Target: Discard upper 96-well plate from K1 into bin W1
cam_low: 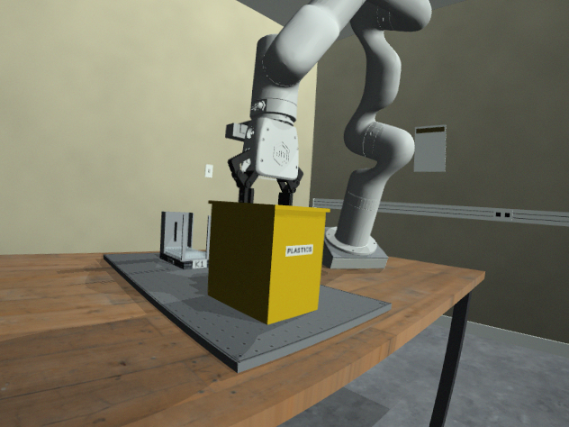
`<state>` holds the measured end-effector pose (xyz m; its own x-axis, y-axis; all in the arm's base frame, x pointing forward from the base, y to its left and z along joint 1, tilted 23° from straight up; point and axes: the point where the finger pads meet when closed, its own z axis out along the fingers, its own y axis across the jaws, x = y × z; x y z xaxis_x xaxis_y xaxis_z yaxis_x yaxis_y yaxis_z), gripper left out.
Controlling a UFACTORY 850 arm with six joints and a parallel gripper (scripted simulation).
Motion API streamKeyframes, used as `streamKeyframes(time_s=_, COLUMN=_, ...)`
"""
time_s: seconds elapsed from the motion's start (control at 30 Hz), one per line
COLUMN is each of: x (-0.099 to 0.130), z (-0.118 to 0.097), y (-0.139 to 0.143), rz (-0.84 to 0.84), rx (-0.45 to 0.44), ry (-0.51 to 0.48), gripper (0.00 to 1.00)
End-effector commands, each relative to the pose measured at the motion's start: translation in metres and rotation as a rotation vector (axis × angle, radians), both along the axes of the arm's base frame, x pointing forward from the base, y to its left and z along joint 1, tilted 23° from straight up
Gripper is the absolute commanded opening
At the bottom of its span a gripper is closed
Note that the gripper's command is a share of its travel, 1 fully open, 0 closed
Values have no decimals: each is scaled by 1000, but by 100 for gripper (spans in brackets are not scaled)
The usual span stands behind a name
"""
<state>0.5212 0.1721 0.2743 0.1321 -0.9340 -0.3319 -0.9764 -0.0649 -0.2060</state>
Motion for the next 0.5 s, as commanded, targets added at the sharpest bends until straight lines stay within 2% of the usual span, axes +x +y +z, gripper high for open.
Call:
streamKeyframes(time_s=0.0, x=1, z=1, y=0, rz=0, rx=0, ry=-2, gripper=100)
streamKeyframes(time_s=0.47, x=0, z=3, y=-1, rz=0, rx=0, ry=-2, gripper=100)
